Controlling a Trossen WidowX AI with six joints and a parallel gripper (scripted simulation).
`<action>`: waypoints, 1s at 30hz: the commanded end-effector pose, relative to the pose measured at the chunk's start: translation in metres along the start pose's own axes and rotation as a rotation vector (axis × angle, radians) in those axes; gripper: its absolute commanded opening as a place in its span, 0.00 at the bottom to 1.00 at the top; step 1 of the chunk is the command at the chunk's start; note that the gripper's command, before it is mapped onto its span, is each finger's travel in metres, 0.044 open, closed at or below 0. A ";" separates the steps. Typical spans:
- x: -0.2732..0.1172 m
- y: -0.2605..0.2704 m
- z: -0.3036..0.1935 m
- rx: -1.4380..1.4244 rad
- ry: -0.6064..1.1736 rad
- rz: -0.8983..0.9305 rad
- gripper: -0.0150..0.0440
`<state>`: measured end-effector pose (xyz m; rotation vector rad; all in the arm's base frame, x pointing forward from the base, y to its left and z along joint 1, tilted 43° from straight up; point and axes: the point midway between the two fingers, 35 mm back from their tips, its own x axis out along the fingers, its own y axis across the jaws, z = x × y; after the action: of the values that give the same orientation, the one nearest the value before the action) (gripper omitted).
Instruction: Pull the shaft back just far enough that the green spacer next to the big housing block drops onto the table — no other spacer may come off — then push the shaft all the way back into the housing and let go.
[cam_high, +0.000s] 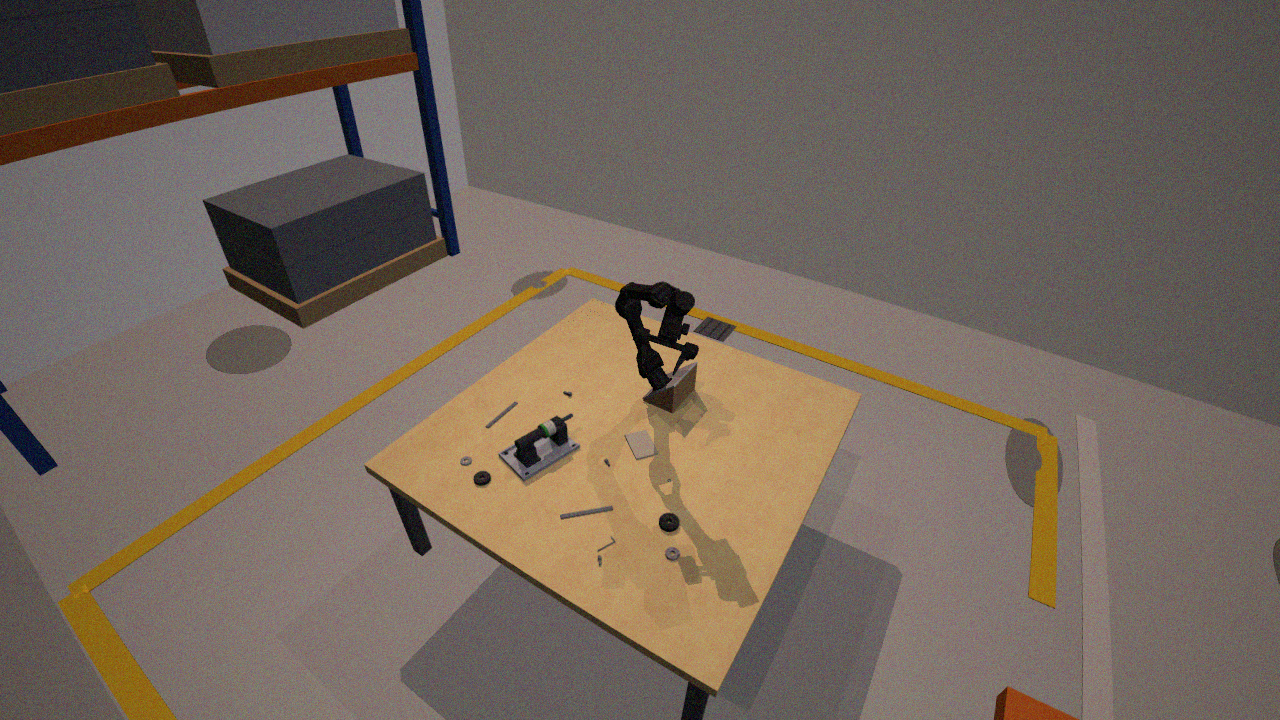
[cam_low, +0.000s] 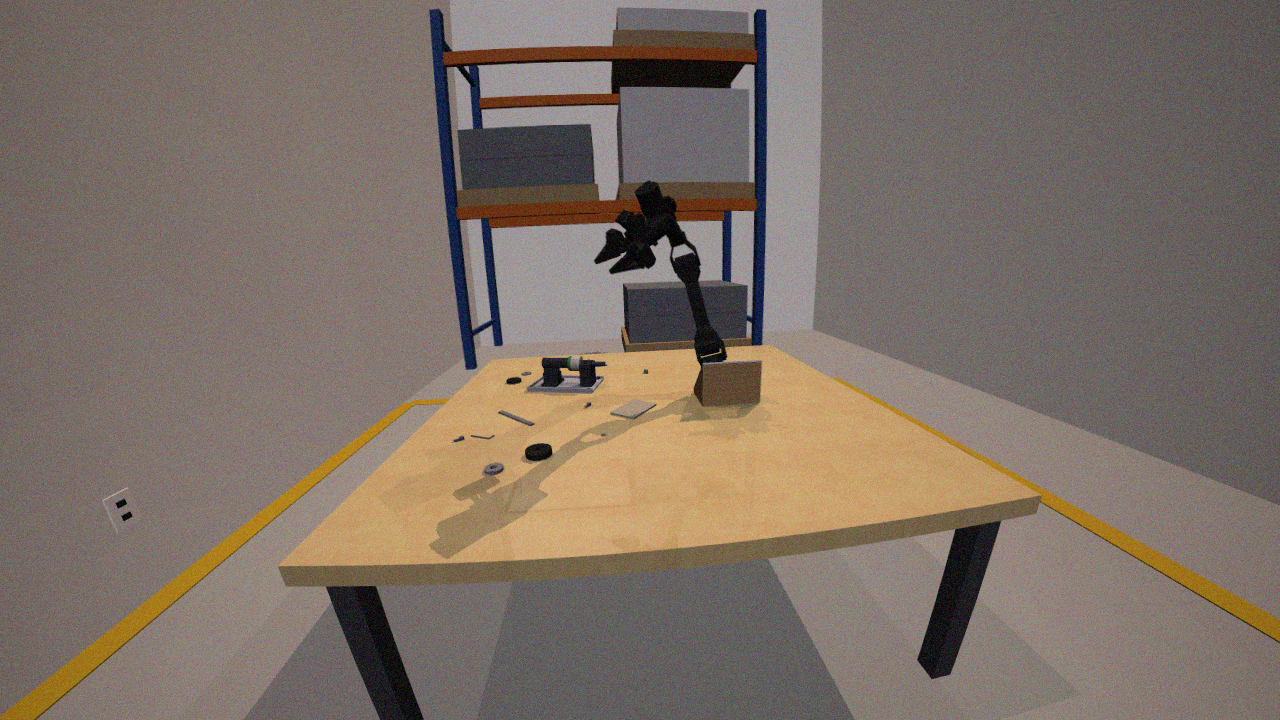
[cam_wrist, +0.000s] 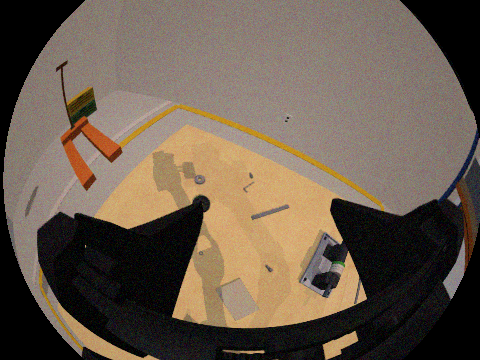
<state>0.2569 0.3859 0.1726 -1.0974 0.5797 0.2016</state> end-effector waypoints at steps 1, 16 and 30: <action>0.039 -0.039 -0.028 0.072 0.128 -0.011 1.00; 0.138 -0.197 -0.221 0.478 0.714 -0.081 1.00; 0.132 -0.236 -0.332 0.724 1.005 -0.117 1.00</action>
<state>0.3569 -0.0351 0.1818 -0.4511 1.3331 -0.6735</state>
